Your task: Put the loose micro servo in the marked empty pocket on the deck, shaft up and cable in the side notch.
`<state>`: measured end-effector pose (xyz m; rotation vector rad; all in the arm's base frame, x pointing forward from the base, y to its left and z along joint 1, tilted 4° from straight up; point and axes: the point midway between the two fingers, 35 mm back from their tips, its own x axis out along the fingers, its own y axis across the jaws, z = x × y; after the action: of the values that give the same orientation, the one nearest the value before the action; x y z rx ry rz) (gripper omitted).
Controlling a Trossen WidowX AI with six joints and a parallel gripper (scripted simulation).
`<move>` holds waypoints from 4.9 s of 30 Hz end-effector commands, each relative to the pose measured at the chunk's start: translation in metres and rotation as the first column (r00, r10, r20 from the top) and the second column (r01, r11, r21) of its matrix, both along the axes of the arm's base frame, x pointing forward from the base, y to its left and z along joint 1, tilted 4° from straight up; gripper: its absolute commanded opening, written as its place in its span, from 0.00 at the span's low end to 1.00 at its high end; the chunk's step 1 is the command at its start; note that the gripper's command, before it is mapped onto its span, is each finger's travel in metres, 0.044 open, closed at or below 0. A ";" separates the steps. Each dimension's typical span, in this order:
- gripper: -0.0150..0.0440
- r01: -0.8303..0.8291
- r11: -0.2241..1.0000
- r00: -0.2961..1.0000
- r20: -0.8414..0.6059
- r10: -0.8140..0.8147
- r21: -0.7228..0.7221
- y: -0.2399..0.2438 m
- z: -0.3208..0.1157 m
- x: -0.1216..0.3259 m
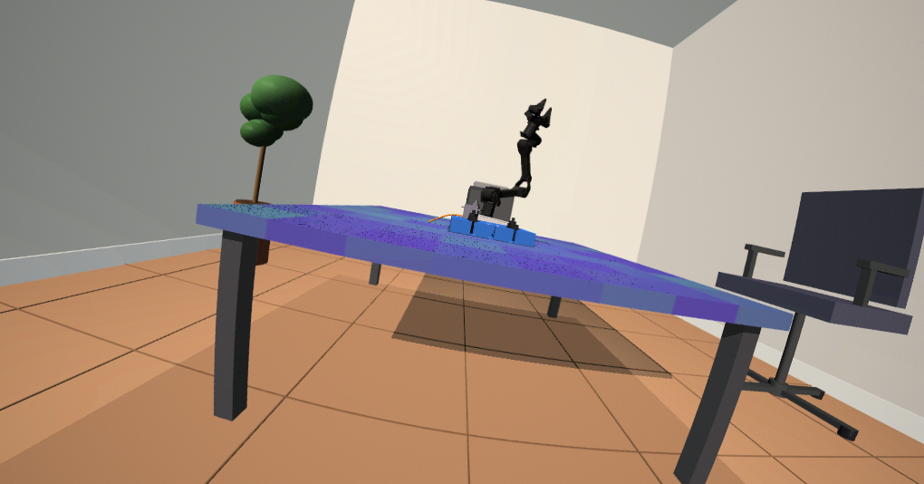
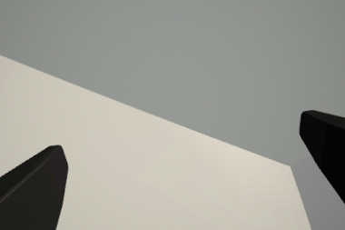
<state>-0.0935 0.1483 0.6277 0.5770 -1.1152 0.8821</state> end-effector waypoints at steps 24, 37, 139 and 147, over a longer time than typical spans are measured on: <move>1.00 0.183 0.893 0.861 -0.505 0.056 0.410 -0.168 -0.018 0.191; 1.00 0.296 0.829 0.732 -0.670 0.121 0.474 -0.212 -0.058 0.255; 0.82 0.705 0.659 -0.703 -0.143 0.696 -0.261 -0.240 -0.569 0.321; 0.47 0.705 0.659 -0.703 -0.143 0.696 -0.261 -0.240 -0.569 0.321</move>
<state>0.2272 -0.0912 0.0587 1.4184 1.1417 -1.3265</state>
